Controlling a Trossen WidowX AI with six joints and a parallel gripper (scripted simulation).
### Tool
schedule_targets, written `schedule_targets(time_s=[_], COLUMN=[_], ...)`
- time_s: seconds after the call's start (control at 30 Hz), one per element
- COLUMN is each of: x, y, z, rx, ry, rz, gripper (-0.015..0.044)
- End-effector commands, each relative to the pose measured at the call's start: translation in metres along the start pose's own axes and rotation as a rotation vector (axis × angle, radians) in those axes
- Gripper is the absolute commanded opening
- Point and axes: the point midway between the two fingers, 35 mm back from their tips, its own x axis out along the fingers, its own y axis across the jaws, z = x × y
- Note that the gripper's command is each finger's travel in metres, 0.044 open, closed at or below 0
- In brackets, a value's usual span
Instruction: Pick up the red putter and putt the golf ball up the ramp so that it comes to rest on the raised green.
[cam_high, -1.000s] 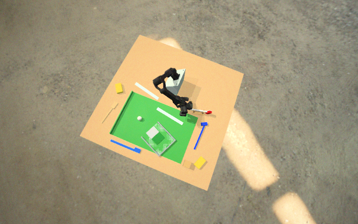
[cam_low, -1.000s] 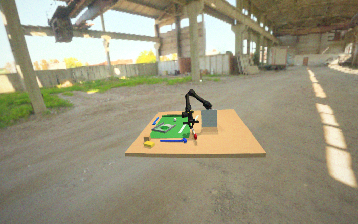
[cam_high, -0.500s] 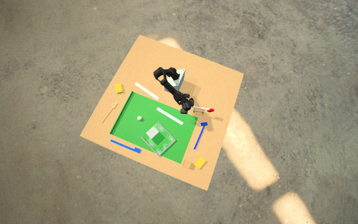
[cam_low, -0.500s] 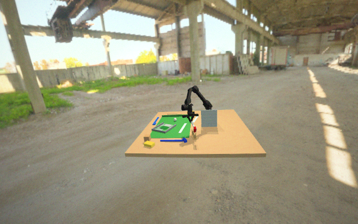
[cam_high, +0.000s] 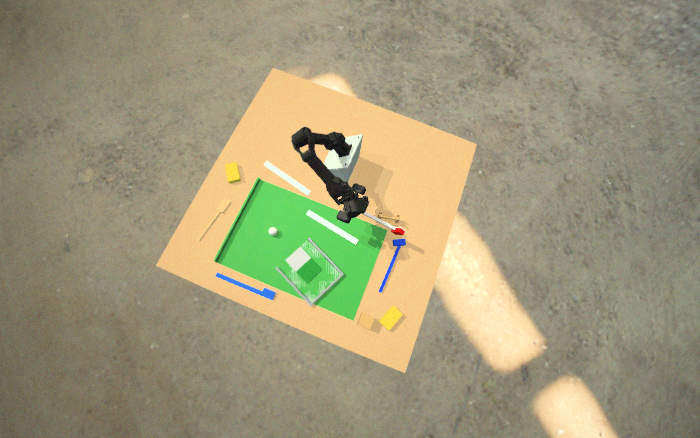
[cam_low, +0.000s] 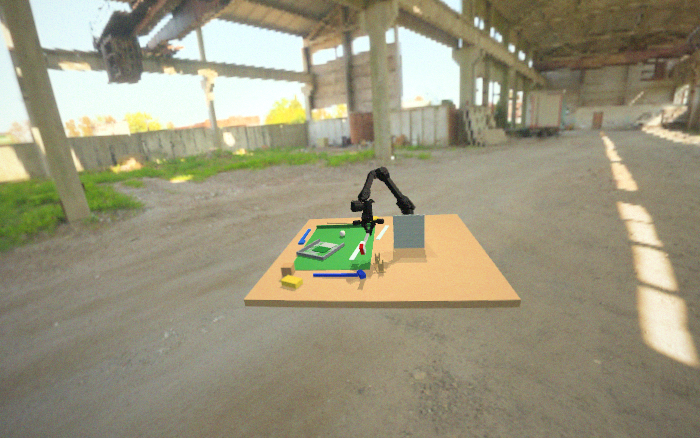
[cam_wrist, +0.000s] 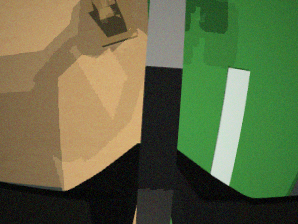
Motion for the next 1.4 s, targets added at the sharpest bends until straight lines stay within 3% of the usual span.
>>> schedule_targets(time_s=[0.0,0.67,1.37], x=[-0.015,-0.056,-0.089], y=[-0.017,-0.05,-0.02], z=[-0.025,-0.153,-0.287], rx=[0.193,1.035,1.889], ry=[-0.001,0.043,0.115], rz=[-0.025,-0.12,-0.28], gripper=[0.0,0.0,0.0])
